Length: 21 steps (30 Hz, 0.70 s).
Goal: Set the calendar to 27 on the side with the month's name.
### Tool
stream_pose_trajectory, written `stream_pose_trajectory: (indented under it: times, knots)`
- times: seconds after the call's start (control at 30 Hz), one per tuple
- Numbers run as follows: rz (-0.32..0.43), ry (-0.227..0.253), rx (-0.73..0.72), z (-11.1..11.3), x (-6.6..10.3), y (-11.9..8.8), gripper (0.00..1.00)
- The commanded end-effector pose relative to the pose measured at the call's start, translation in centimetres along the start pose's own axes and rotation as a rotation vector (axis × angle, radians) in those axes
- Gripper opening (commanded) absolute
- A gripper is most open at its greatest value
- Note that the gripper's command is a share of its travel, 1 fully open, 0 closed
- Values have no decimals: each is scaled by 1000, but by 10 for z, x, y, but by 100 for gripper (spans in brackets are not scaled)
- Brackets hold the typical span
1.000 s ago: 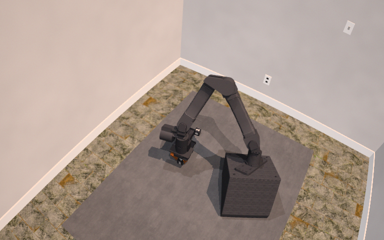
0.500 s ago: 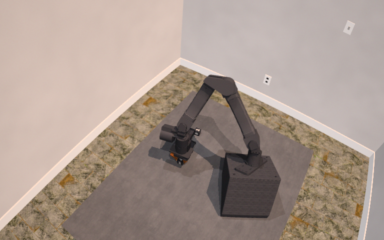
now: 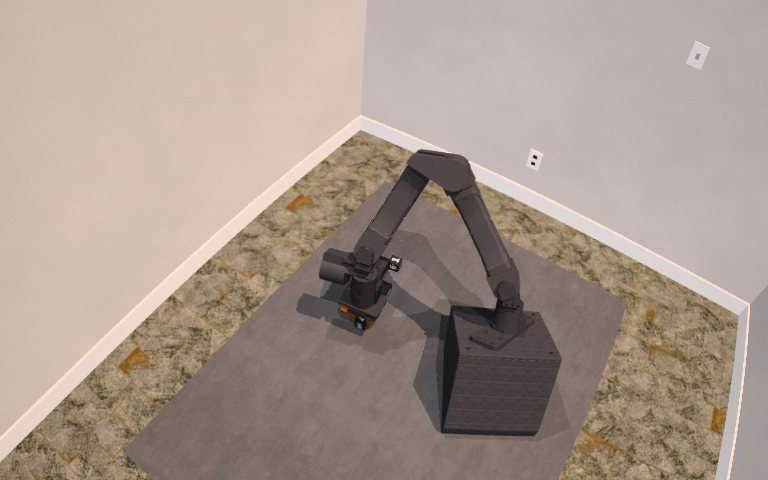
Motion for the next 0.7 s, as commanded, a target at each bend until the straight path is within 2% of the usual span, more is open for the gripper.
stream_pose_trajectory:
  times: [0.0,0.3,0.33,0.67]
  knots:
    - [-1,7,2,2,2,0,45]
    - [-1,7,2,2,2,0,45]
    - [-1,7,2,2,2,0,26]
    - [-1,7,2,2,2,0,26]
Point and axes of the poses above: the point where the finger pads meet when closed, its own x axis back along the fingers, its own z axis across the jaws, y = z × x, the point moved 6 cm from there along x, back along the fingers, and after that the axes turned 11 degrees about x, right-handed, at the moved point
